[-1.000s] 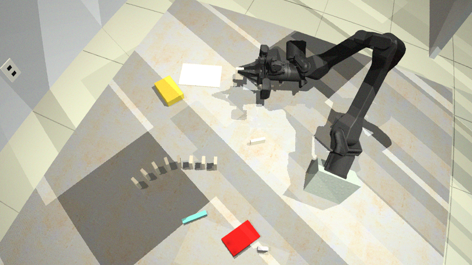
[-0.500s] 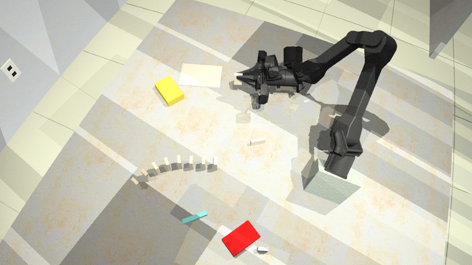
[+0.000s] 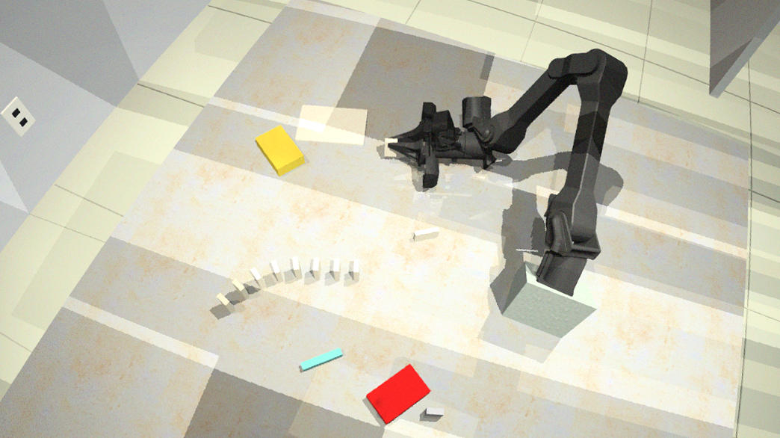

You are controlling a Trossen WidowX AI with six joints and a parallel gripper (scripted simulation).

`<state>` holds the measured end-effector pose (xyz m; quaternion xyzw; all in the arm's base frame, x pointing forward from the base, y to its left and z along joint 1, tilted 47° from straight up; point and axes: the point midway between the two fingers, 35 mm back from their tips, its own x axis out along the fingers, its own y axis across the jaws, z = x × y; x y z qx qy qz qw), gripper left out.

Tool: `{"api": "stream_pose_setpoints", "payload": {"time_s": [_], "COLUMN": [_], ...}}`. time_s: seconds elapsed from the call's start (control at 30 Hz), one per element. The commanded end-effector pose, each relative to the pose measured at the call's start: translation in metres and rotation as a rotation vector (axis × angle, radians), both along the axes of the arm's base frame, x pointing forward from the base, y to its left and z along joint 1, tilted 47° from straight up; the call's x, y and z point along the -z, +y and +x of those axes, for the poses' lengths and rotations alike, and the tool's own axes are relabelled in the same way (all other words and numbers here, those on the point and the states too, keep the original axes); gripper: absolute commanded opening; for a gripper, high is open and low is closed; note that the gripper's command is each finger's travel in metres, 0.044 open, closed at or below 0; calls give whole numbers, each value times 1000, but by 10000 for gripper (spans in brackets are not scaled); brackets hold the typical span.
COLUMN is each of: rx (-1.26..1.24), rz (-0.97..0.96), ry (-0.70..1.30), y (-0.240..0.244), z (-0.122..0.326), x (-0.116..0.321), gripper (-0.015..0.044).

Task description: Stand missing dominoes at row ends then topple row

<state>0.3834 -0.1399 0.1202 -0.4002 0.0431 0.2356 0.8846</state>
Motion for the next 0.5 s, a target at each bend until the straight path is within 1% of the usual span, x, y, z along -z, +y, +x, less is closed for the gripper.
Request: {"api": "stream_pose_setpoints", "payload": {"time_s": [0.0,0.1,0.47], "rx": [-1,-1,-1], "rz": [-3,-2,-1], "ry": [-6,-6,-6], "y": [-12,-18,-18], "z": [2,2,2], "x": [11,18,19], "gripper": [27,27,27]}}
